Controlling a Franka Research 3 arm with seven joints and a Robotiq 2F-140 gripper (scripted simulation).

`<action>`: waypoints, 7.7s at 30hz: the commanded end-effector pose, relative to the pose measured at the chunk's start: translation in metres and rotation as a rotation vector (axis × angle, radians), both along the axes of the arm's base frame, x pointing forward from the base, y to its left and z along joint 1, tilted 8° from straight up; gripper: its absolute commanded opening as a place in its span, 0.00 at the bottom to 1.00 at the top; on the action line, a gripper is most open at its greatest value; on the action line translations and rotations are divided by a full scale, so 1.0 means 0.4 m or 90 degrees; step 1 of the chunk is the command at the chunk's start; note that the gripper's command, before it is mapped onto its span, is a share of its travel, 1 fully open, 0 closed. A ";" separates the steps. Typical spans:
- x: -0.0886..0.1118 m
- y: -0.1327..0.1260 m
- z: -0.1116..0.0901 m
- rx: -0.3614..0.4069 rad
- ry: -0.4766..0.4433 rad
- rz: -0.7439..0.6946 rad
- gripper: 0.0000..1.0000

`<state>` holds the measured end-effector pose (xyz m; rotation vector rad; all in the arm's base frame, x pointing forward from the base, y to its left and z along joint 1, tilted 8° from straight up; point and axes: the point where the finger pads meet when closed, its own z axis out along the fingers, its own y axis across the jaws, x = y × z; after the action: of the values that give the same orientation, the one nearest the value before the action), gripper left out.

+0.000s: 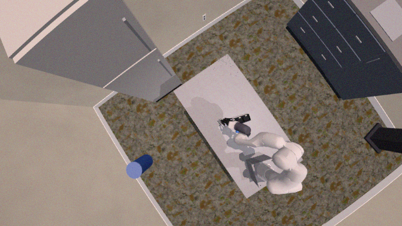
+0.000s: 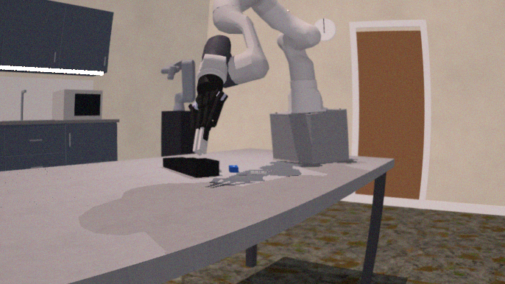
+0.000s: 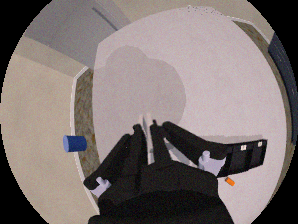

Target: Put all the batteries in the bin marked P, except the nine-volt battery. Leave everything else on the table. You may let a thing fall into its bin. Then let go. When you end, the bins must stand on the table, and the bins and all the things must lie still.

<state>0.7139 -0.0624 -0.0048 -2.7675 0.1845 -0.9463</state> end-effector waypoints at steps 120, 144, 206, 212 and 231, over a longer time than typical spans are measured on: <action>-0.662 -0.026 0.182 -0.138 0.350 -0.038 0.05; -0.662 -0.026 0.182 -0.138 0.350 -0.038 0.05; -0.561 -0.543 -0.015 -0.144 0.349 -0.022 0.05; -0.546 -0.620 -0.045 -0.144 0.349 -0.022 0.05; -0.538 -0.628 -0.106 -0.144 0.349 -0.022 0.05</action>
<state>0.4953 -0.3101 -0.0440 -3.1733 0.2415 -0.1857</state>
